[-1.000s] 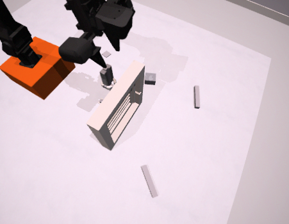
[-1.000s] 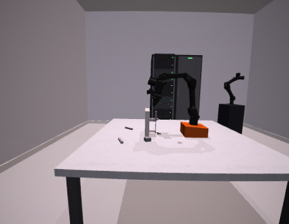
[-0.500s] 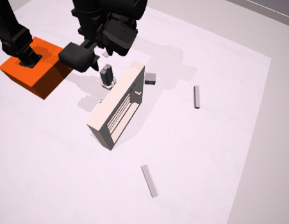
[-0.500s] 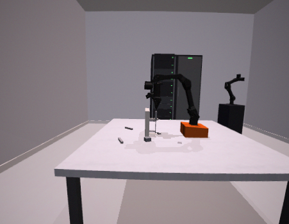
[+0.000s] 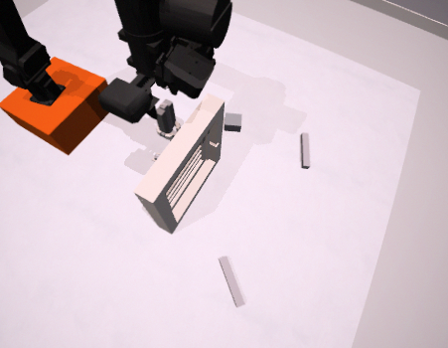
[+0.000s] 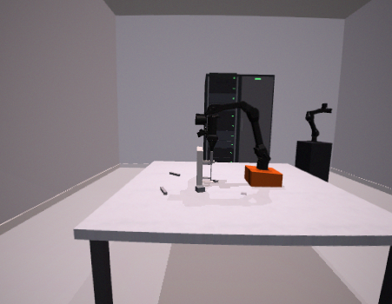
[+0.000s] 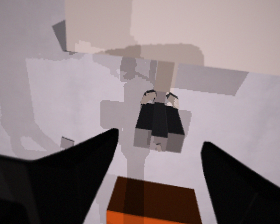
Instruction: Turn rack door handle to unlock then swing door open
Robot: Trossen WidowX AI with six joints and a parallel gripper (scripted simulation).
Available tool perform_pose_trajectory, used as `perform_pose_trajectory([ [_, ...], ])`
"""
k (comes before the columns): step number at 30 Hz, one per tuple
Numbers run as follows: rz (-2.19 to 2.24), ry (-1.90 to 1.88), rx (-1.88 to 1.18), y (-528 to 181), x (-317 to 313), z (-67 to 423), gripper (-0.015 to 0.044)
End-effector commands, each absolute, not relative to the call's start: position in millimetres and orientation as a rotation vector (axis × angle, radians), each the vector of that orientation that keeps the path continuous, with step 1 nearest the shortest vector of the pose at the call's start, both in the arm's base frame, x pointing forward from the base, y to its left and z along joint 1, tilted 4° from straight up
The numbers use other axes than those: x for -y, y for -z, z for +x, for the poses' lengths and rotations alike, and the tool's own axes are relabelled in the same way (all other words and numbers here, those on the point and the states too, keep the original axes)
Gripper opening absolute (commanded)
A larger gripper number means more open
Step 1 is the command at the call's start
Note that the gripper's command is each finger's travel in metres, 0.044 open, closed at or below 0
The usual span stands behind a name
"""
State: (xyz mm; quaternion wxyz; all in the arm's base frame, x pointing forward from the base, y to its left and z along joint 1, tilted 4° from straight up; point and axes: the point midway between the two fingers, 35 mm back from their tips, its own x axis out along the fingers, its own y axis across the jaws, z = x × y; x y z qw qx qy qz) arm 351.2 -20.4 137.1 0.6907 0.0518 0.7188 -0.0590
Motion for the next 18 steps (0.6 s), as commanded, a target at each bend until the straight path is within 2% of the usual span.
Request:
perform_pose_trajectory([
  [1,0.125,0.133,-1.614,-128.3,19.6,350.1,0.0287],
  [18,0.125,0.133,-1.614,-100.6,19.6,348.0,0.0287],
])
